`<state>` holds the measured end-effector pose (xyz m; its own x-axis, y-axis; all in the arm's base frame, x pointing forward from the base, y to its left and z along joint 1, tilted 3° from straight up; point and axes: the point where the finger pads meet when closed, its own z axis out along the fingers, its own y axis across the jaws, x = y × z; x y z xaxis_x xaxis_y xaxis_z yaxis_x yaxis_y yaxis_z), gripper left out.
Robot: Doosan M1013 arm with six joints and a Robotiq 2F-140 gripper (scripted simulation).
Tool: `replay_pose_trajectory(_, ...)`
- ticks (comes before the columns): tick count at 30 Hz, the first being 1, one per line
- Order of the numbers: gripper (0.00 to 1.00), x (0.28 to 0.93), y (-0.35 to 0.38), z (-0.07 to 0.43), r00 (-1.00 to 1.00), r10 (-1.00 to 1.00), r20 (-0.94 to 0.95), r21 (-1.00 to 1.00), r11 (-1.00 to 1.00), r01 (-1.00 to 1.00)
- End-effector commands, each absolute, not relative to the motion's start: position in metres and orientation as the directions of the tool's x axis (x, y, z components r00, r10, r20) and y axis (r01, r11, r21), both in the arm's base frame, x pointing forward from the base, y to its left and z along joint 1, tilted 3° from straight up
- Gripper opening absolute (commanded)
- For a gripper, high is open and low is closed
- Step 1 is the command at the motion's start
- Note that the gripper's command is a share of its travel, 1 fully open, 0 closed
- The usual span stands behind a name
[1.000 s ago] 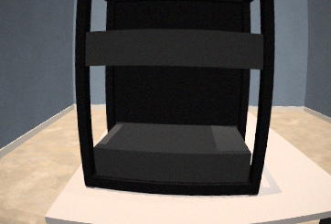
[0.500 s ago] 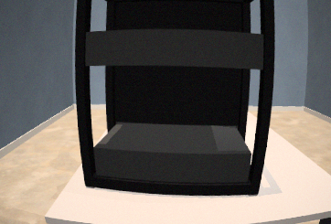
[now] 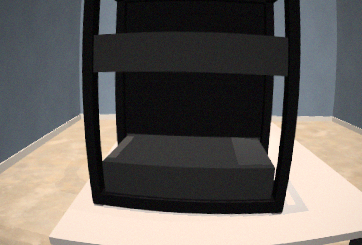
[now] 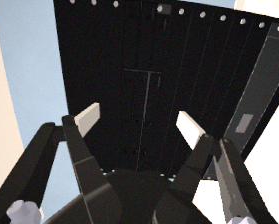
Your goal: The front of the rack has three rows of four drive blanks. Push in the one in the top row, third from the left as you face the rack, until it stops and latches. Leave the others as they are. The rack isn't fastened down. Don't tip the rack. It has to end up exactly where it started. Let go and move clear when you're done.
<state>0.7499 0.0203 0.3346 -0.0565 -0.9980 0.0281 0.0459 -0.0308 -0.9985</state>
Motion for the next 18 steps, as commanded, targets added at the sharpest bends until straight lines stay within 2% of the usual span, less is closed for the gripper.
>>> replay_pose_trajectory(1,1.0,0.7532,0.0217,0.3345,-0.057,-0.998,0.028,-0.998,-0.031,0.046)
replay_pose_trajectory(18,1.0,0.7547,0.0223,0.3345,-0.057,-0.998,0.028,-0.998,-0.031,0.046)
